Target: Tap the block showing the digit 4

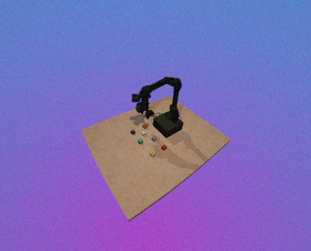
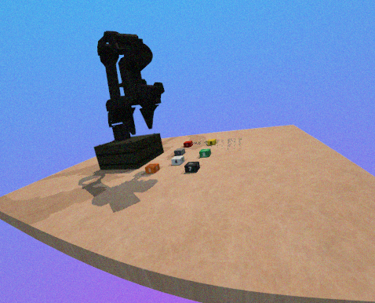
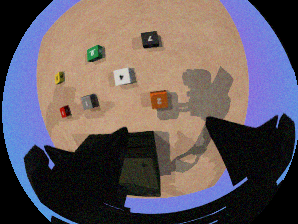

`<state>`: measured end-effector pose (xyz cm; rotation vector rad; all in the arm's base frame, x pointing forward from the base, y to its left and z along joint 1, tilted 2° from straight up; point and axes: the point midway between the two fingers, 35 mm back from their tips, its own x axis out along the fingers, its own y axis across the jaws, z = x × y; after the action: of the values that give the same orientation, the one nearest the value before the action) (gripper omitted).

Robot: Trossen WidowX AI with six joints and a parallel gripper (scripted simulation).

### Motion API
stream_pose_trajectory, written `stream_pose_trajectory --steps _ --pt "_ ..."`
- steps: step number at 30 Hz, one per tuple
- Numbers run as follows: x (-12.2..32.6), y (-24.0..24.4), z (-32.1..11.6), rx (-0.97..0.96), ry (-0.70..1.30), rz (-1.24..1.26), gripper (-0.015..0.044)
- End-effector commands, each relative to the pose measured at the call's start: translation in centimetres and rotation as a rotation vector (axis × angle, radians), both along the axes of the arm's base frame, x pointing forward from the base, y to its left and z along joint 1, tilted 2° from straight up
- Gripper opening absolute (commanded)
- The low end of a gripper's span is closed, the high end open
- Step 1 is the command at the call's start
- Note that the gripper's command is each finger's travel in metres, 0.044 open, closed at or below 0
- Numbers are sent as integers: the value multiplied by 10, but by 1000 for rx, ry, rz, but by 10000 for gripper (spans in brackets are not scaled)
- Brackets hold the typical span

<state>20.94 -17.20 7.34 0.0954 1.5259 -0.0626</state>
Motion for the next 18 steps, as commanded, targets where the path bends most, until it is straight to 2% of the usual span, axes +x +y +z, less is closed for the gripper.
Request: stream_pose_trajectory --steps 1,11,18 --pt "-2 0 0 -5 6 5 400" --pt "0 1 0 -5 6 5 400" --pt "66 59 4 0 0 5 400"
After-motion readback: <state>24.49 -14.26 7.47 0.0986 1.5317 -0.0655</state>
